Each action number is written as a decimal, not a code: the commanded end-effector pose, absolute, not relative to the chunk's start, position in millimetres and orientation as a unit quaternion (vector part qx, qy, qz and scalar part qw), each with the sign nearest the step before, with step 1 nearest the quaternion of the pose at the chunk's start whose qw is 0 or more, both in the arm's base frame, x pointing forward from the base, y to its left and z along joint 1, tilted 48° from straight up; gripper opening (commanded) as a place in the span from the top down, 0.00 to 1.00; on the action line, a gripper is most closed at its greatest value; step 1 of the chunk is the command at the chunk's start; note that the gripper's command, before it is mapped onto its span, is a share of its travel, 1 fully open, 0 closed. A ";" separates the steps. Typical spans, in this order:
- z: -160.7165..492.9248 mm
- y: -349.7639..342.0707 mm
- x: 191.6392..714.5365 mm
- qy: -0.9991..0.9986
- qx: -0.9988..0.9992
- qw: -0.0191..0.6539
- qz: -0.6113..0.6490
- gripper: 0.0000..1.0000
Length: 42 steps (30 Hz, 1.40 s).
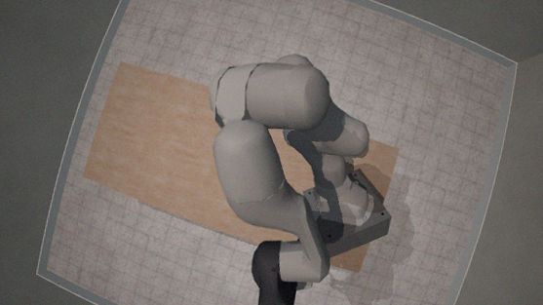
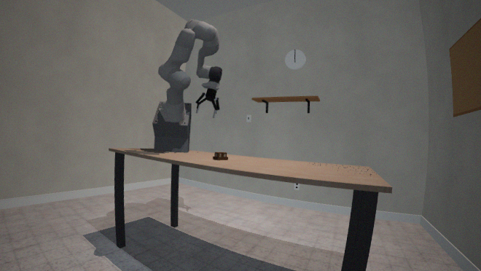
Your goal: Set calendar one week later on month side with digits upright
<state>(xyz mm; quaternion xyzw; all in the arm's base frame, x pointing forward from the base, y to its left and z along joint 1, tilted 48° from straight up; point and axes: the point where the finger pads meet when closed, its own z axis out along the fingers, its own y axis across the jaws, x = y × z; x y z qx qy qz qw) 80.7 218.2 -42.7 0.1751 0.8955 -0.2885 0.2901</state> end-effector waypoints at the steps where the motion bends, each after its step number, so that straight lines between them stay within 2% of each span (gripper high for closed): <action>1: -31.6 224.9 102.2 0.893 0.199 0.298 -0.272 0.00; 4: -0.4 233.2 159.0 0.882 0.259 0.318 -0.232 0.00; 5: -0.4 233.2 159.0 0.882 0.259 0.318 -0.232 0.00; 11: 45.5 224.8 236.8 0.855 0.348 0.344 -0.176 0.00; 14: 48.5 223.5 241.8 0.852 0.353 0.345 -0.172 0.00; 15: 64.6 214.5 267.4 0.839 0.385 0.353 -0.153 0.00; 28: 125.2 152.6 357.1 0.767 0.512 0.380 -0.075 0.00; 42: 171.2 64.1 414.6 0.669 0.628 0.398 0.002 0.00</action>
